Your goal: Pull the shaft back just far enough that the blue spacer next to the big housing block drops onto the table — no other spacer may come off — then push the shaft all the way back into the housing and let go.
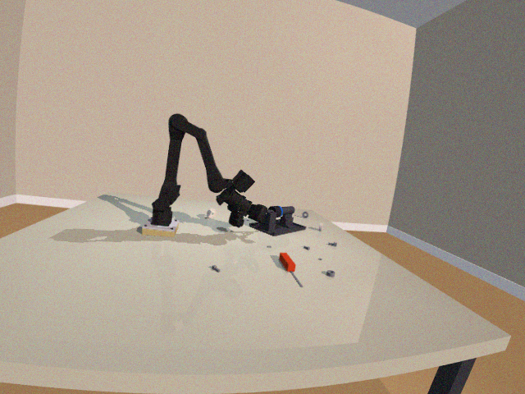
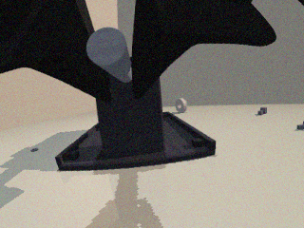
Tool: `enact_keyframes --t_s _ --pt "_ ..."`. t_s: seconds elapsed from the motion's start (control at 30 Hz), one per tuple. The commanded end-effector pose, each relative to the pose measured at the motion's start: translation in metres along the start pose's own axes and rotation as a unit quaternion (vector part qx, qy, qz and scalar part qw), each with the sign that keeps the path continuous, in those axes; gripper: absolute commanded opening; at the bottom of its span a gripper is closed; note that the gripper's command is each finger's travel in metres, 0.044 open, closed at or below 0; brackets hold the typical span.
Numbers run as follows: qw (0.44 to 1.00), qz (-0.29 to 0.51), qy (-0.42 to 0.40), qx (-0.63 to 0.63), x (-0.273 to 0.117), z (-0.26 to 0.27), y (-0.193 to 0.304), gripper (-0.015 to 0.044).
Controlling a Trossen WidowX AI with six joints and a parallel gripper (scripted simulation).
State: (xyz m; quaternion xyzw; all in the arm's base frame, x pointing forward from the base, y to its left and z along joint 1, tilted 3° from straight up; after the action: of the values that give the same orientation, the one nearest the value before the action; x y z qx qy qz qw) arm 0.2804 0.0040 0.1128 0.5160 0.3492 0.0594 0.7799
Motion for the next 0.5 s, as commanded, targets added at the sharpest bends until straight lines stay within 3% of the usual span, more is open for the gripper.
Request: enact_keyframes --t_s 0.0,0.47 --pt "1.0 0.0 0.0 -0.003 -0.0007 -0.0001 0.0 0.0" --pt "1.0 0.0 0.0 -0.003 -0.0018 -0.0002 -0.0006 0.0"
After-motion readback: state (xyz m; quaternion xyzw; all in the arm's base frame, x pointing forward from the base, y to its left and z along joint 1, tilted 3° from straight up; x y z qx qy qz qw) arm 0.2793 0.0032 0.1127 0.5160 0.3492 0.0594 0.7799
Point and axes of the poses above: the point midway between the two fingers, 35 mm back from their tips, its own x axis out along the fingers, its own z axis across the jaws, y = z × x, the point moved 10 cm from there along -x, back along the fingers, and after that the axes turned 11 degrees about -x, right-handed, at the moved point
